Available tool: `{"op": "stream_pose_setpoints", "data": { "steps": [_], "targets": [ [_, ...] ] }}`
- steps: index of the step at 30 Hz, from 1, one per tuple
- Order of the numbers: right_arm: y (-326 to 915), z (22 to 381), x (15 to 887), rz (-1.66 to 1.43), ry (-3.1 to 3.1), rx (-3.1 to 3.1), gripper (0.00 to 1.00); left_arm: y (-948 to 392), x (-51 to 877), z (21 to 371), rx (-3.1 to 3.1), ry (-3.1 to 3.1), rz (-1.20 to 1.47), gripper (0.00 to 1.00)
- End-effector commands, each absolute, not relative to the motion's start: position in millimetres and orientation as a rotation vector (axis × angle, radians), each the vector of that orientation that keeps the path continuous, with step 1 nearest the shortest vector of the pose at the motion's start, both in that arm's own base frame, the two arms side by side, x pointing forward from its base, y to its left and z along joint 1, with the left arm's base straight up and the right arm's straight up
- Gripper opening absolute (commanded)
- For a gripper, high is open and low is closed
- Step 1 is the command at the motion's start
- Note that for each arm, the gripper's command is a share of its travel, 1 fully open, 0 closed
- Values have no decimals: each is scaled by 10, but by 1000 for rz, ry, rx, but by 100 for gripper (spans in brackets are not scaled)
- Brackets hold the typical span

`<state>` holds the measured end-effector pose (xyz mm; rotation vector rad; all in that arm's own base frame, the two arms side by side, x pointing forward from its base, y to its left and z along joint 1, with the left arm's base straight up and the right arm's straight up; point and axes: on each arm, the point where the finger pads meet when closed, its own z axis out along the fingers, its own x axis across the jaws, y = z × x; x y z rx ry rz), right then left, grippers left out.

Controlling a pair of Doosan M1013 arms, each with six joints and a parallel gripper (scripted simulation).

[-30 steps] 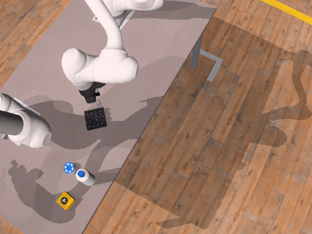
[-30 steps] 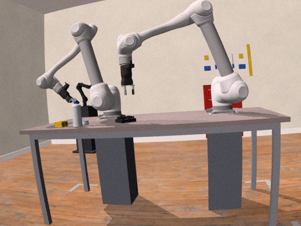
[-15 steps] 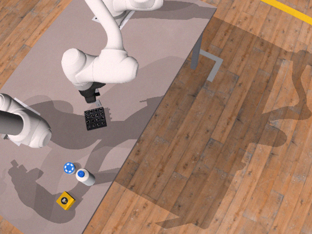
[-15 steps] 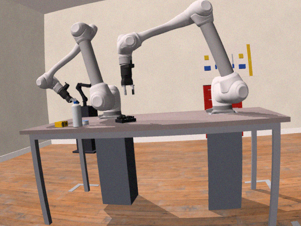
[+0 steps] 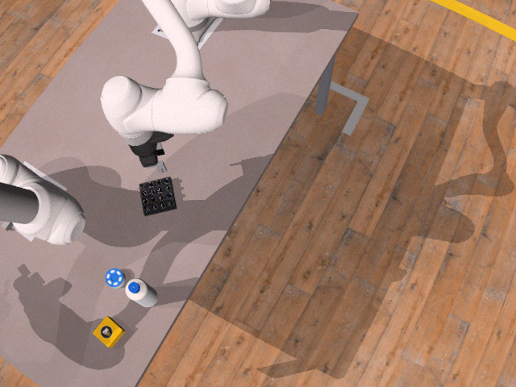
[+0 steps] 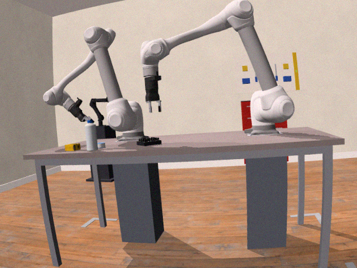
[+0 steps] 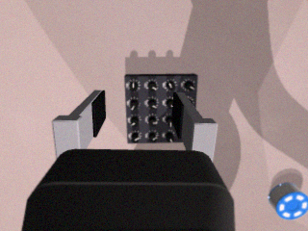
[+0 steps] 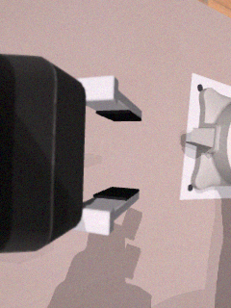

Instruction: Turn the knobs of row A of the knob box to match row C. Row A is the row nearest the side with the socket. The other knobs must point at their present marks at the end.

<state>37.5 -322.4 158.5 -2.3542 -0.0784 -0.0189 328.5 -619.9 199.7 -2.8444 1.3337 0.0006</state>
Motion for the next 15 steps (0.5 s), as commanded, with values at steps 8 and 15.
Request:
{"op": "stream_pose_setpoints", "data": {
  "steps": [8,15],
  "targets": [
    [-3226,1588,375,-19,-78,-2355,100,-5741,2796,2008,-2845,1334,-2,100],
    [-3226,1588,375,-19,-78,-2355,100,-5518,2558,2007,-2845,1334,-2,100]
  ]
}}
